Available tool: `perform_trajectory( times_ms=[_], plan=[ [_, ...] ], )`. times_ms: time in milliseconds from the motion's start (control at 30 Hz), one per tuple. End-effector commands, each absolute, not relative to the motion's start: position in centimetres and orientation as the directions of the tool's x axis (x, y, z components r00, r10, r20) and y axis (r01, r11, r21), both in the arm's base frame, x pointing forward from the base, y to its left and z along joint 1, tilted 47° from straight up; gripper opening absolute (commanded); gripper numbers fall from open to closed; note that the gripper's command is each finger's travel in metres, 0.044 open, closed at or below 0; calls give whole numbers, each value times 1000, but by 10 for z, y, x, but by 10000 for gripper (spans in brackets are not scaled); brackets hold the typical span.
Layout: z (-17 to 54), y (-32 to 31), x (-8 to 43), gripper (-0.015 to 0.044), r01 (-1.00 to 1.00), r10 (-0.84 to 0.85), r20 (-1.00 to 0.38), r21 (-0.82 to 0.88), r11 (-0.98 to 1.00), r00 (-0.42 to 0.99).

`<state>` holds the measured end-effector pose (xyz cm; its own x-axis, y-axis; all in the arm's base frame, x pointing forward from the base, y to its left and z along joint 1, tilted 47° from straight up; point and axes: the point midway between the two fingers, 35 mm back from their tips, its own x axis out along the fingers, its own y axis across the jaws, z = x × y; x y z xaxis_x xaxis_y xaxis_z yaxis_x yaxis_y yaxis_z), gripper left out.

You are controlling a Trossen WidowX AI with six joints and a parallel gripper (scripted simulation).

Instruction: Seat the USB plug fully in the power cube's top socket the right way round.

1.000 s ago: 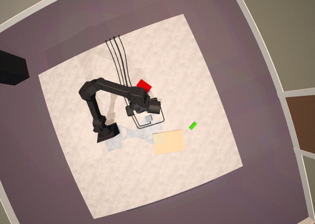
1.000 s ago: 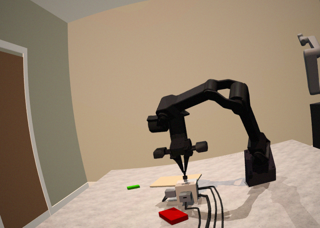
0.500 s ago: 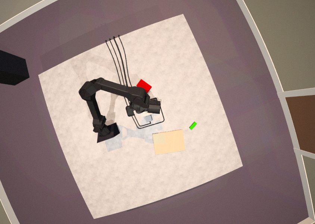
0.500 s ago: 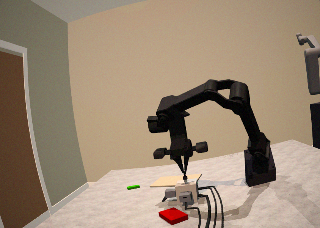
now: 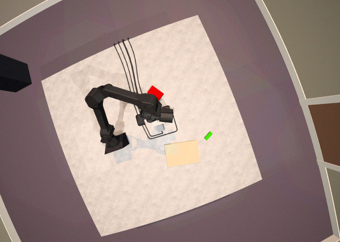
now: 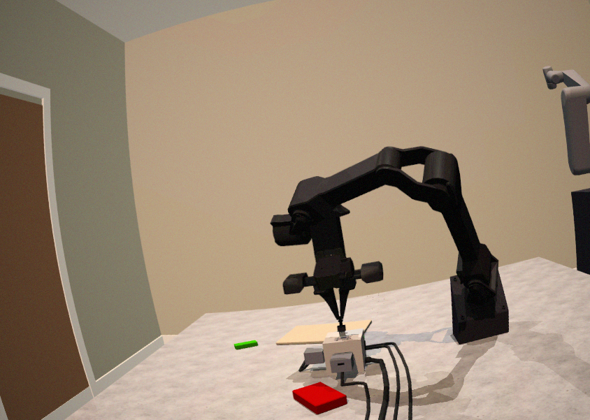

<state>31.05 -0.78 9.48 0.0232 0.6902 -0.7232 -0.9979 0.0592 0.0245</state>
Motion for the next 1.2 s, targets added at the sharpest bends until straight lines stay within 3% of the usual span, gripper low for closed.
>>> perform_trajectory(
  times_ms=[0, 1167],
  plan=[
    [95, -8, 311, 0, -998, 687, -726, 22, 62, 27],
    [92, -5, 311, 0, -998, 687, -726, 22, 62, 27]
  ],
)
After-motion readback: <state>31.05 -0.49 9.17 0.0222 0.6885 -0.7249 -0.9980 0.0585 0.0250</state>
